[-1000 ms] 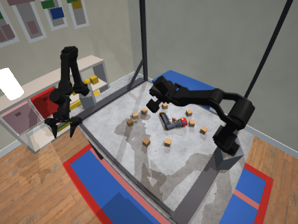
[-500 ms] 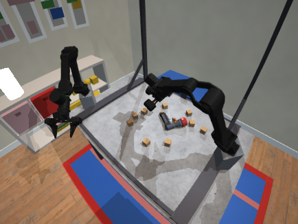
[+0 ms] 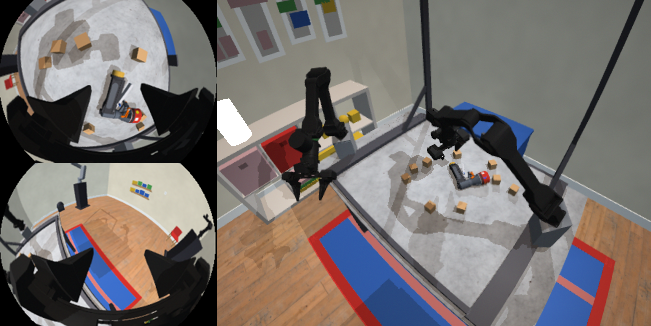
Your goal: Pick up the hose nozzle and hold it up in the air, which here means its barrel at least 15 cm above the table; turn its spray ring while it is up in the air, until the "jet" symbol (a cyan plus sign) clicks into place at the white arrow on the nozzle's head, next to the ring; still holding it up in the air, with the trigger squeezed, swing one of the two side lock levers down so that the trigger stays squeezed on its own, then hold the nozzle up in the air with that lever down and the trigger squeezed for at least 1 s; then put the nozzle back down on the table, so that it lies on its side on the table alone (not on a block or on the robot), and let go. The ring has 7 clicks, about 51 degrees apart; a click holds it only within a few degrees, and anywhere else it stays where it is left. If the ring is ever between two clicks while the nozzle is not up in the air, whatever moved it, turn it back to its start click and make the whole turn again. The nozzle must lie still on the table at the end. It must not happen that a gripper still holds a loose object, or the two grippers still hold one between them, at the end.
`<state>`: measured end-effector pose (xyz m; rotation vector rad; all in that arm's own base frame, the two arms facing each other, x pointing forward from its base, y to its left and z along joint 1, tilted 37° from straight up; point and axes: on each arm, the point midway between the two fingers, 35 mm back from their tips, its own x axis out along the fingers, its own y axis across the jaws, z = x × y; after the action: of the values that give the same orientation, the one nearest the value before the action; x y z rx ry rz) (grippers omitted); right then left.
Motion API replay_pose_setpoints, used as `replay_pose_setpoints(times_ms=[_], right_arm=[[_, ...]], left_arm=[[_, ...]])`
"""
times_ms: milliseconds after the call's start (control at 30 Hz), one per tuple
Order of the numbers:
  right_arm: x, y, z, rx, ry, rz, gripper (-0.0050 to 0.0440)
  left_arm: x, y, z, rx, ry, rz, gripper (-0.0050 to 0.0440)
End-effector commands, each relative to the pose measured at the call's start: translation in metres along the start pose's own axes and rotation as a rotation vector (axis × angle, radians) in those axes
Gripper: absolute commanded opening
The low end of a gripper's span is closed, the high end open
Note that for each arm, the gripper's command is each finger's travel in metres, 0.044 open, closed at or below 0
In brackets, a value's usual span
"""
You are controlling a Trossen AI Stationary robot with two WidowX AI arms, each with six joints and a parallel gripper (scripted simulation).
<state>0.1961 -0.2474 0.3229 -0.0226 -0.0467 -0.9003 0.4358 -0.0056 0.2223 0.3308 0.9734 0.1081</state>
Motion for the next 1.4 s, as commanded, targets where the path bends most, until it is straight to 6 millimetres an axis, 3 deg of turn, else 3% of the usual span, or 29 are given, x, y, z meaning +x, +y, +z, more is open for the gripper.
replay_pose_setpoints(times_ms=[0,533,1100,1367], right_arm=[[-0.002,0.0,0.009,0.003,-0.025,-0.001,0.0406],[-0.002,0.0,0.009,0.003,-0.025,-0.001,0.0406],[-0.002,0.0,0.009,0.003,-0.025,-0.001,0.0406],[-0.002,0.0,0.009,0.003,-0.025,-0.001,0.0406]], left_arm=[[0.008,-0.004,0.002,0.056,0.107,0.016,0.0366],[0.04,-0.02,-0.019,0.274,0.434,0.05,0.0366],[0.039,-0.02,-0.016,0.28,0.424,0.053,0.0366],[0.052,-0.018,-0.023,0.28,0.427,0.052,0.0366]])
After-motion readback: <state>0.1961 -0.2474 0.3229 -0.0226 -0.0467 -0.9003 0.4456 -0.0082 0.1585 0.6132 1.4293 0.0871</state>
